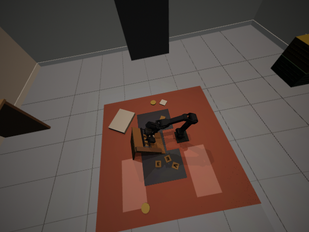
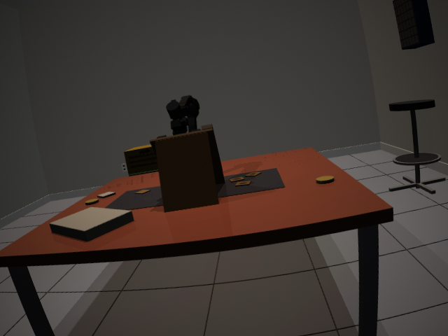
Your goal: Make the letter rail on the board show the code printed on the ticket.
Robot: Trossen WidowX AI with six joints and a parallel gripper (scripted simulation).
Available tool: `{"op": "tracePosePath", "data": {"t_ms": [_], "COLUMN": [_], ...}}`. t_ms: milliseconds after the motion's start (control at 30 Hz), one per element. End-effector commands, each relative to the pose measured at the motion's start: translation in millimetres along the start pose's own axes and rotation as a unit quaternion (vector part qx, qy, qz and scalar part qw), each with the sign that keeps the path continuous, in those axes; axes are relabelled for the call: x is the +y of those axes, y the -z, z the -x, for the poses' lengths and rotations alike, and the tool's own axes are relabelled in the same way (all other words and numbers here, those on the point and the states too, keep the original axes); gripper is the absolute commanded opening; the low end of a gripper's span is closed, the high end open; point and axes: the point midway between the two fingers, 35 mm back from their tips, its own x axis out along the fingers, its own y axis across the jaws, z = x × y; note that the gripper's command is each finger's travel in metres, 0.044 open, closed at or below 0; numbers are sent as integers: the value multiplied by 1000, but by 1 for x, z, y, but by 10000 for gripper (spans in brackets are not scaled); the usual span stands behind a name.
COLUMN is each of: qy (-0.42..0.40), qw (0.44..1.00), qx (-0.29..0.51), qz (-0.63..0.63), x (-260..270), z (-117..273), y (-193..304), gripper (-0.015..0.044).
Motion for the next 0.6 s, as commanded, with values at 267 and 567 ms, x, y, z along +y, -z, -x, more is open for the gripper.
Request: {"op": "tracePosePath", "data": {"t_ms": [267, 567], "qy": [0, 3], "qw": [1000, 1000], "qx": [0, -1], "qz": [0, -3], "x": [1, 0], "z": [0, 9], "y": [0, 0], "gripper": [210, 295]}}
